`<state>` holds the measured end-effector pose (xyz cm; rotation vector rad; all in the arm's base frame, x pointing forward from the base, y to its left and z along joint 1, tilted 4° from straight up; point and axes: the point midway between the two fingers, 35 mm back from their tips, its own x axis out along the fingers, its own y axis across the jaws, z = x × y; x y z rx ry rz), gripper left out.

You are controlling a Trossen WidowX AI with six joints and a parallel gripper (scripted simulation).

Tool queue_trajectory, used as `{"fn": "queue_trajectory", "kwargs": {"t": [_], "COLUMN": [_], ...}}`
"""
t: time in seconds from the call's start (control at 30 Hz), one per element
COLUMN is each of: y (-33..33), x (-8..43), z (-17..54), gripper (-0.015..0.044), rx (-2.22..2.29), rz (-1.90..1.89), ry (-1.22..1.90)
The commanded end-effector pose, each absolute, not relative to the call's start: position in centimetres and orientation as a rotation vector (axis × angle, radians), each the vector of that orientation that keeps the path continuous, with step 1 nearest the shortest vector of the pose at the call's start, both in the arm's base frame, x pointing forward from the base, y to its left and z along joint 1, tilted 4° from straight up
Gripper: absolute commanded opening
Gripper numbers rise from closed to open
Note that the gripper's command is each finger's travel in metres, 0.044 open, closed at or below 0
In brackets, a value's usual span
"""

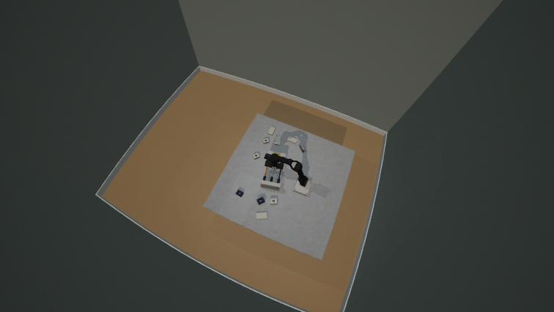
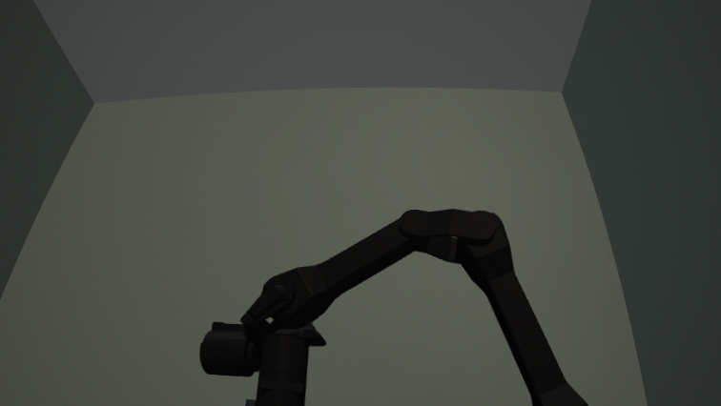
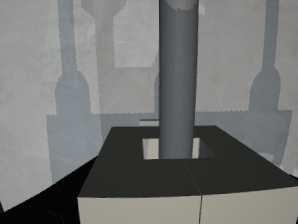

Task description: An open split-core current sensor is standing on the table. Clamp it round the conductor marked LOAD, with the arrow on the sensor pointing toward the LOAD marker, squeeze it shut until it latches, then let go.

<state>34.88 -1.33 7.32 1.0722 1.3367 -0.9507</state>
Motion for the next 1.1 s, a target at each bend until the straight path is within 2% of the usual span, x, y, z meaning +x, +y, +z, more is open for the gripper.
{"fn": "queue_trajectory", "kwargs": {"t": [0.0, 0.13, 0.7, 1.07], "y": [-1.33, -1.33, -1.38, -1.32], "x": [34.88, 34.88, 34.91, 34.86], "z": [7.27, 7.27, 7.40, 7.28], "gripper": [0.0000, 0.0000, 0.0440, 0.0151], "rx": [1.072, 1.072, 1.069, 1.072], "rz": [-0.951, -0.951, -0.955, -0.953], "ry": [1.338, 1.338, 1.340, 1.339]}}
